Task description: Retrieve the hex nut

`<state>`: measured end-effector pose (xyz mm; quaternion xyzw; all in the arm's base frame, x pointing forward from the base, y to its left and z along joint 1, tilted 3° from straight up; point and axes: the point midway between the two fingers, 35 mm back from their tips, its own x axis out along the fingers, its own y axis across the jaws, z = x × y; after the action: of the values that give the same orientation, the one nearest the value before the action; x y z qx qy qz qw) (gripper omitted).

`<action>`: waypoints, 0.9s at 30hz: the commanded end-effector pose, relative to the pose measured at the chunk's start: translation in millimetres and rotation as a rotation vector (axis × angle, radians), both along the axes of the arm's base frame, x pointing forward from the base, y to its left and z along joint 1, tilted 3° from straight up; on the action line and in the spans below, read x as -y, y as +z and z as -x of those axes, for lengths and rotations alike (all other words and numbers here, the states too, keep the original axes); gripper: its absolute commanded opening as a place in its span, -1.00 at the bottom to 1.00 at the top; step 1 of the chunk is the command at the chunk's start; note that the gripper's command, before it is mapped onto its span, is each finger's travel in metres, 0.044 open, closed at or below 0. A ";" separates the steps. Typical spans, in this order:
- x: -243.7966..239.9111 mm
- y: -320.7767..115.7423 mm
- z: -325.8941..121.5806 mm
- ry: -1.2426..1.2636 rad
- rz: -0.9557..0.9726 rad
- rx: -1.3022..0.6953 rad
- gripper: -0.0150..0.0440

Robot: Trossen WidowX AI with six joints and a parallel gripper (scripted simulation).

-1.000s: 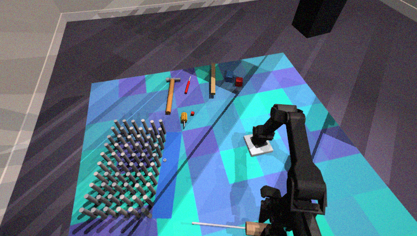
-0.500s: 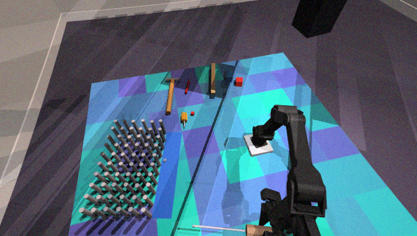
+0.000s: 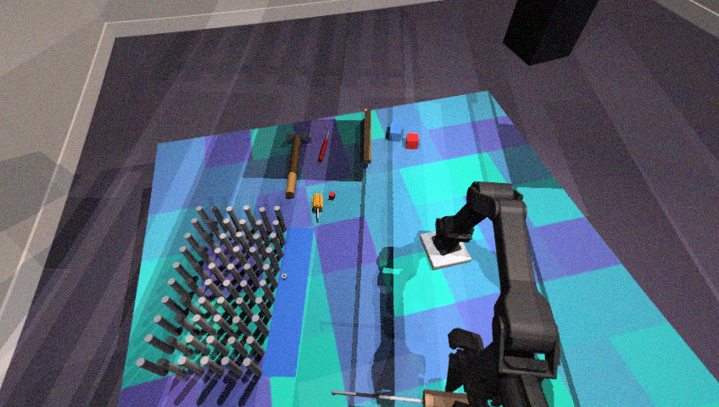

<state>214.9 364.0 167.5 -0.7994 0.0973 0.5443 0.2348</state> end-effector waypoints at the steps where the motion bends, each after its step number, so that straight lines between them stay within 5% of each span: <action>1: 0.4 -5.5 -0.8 -0.005 0.006 0.004 -0.49; 27: -2.6 -25.6 -1.6 -0.005 0.006 0.004 -0.49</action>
<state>216.0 367.5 146.6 -0.7994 0.0972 0.5443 0.2349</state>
